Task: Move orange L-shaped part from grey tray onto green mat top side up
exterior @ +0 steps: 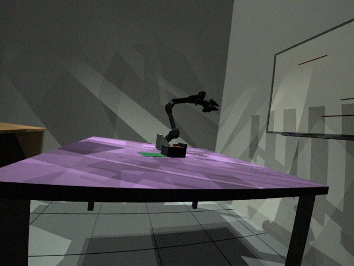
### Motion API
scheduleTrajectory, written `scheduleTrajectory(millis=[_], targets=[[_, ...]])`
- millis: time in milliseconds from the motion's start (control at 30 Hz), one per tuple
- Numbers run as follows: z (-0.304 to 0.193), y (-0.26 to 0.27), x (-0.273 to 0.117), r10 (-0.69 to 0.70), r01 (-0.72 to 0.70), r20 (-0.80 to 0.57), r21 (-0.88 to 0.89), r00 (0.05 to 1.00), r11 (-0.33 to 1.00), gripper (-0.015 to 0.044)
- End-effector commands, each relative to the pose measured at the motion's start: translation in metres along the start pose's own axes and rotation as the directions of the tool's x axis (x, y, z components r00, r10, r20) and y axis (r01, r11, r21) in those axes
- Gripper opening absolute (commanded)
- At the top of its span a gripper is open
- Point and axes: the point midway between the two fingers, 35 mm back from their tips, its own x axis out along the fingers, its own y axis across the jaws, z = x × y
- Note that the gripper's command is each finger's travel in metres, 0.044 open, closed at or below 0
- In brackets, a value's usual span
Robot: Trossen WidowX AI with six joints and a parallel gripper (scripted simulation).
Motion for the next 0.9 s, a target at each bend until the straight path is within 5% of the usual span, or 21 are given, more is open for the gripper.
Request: scheduleTrajectory(millis=[0, 233, 400, 633, 867], targets=[[0.002, 0.003, 0.003, 0.012, -0.012, 0.003, 0.003, 1.0, 1.0, 0.0374], [0.025, 0.067, 0.047, 0.274, -0.277, 0.039, 0.097, 0.961, 0.956, 0.019], [0.036, 0.143, 0.073, 0.518, -0.521, 0.079, 0.224, 0.852, 0.823, 0.018], [0.023, 0.273, 0.062, 0.823, -0.739, 0.119, 0.524, 0.556, 0.423, 0.018], [0.011, 0.382, 0.0, 0.931, -0.576, 0.292, 0.809, 0.219, -0.118, 0.018]])
